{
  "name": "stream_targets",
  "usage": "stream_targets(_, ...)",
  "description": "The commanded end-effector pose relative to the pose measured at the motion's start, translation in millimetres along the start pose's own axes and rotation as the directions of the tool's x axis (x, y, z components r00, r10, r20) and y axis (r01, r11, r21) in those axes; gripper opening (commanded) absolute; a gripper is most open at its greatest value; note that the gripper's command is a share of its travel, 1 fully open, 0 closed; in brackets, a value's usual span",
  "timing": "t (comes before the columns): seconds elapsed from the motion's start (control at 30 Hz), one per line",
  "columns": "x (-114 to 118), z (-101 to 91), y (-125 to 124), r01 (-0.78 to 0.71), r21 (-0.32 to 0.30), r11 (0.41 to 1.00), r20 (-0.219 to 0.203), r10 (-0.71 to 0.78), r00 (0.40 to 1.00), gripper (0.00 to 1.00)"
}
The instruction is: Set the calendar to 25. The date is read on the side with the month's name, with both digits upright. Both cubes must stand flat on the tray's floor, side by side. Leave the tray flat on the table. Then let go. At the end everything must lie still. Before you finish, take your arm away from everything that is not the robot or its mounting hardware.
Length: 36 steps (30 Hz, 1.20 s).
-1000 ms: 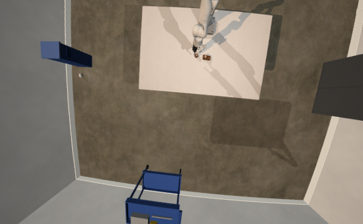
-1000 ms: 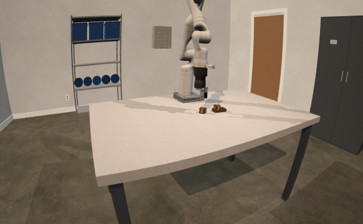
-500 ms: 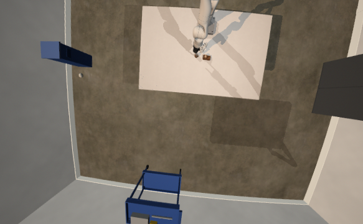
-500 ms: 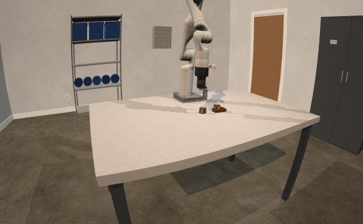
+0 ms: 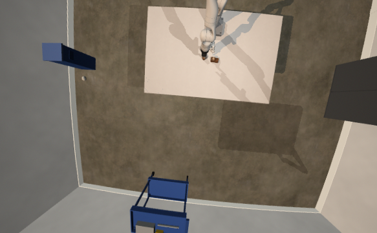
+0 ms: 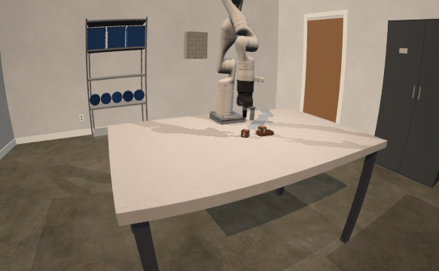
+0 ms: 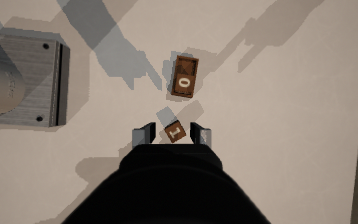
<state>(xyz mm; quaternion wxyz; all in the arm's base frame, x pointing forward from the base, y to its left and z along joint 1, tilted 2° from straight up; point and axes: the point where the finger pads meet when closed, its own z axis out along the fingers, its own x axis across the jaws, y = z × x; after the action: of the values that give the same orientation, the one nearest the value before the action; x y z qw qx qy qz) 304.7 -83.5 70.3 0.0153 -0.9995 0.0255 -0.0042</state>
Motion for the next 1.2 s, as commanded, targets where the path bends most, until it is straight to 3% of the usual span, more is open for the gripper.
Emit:
stream_targets(0.0,1.2,-1.2,4.6,0.077,0.007,0.997,-0.005,-0.077,0.997,1.00)
stream_targets(0.23,2.0,-4.1,8.5,0.327,0.000,0.945,-0.011,-0.327,0.945,1.00)
stream_targets(0.53,3.1,-6.1,11.8,0.466,-0.007,0.885,-0.014,-0.466,0.884,1.00)
stream_targets(0.93,3.6,-6.8,13.1,0.510,-0.010,0.860,-0.015,-0.510,0.860,1.00)
stream_targets(0.97,3.6,-6.8,13.1,0.510,-0.010,0.860,-0.015,-0.510,0.860,0.90)
stream_targets(1.17,3.6,-6.8,13.1,0.510,-0.010,0.860,-0.015,-0.510,0.860,0.90)
